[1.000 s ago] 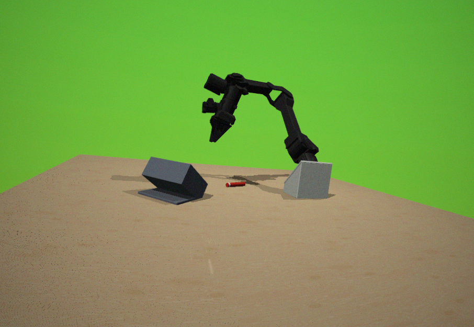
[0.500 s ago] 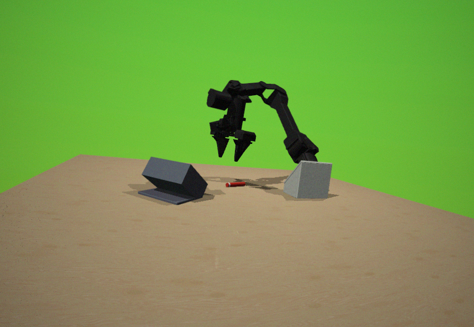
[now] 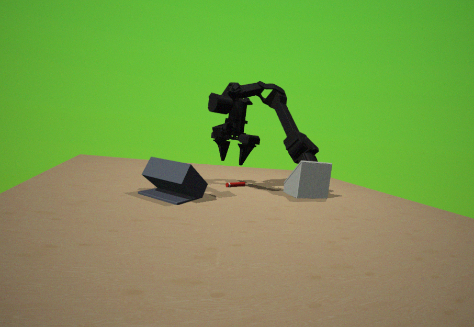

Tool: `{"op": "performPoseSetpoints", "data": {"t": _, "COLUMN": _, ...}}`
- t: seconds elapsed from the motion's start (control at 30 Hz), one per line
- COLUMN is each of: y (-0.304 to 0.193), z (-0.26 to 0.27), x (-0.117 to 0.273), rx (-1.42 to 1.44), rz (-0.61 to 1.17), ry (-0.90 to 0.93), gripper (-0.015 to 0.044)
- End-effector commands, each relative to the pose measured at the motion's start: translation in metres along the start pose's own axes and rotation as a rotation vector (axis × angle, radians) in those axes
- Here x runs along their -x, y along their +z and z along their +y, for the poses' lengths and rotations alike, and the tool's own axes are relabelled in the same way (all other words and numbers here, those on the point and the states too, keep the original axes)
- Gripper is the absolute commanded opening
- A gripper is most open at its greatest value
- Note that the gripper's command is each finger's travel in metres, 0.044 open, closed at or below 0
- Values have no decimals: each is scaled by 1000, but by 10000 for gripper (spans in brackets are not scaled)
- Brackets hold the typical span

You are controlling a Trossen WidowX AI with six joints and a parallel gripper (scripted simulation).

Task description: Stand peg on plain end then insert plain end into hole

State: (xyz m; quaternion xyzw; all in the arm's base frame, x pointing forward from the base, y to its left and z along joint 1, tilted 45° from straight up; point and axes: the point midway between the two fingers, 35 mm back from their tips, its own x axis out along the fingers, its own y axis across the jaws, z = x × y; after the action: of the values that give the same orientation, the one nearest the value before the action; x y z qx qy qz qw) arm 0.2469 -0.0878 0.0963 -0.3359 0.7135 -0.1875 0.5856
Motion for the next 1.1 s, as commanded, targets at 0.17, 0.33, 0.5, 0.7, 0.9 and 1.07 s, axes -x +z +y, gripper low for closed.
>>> {"op": "performPoseSetpoints", "data": {"t": 0.17, "y": 0, "z": 3, "x": -16, "rx": 12, "rz": 10, "ry": 7, "gripper": 440}}
{"op": "performPoseSetpoints", "data": {"t": 0.33, "y": 1, "z": 3, "x": -24, "rx": 12, "rz": 10, "ry": 7, "gripper": 440}}
{"op": "performPoseSetpoints", "data": {"t": 0.5, "y": 1, "z": 3, "x": -32, "rx": 12, "rz": 10, "ry": 7, "gripper": 440}}
{"op": "performPoseSetpoints", "data": {"t": 0.7, "y": 1, "z": 3, "x": -42, "rx": 12, "rz": 9, "ry": 7, "gripper": 440}}
{"op": "performPoseSetpoints", "data": {"t": 0.9, "y": 1, "z": 3, "x": -52, "rx": 12, "rz": 10, "ry": 6, "gripper": 440}}
{"op": "performPoseSetpoints", "data": {"t": 1.07, "y": 0, "z": 3, "x": -60, "rx": 12, "rz": 10, "ry": 5, "gripper": 440}}
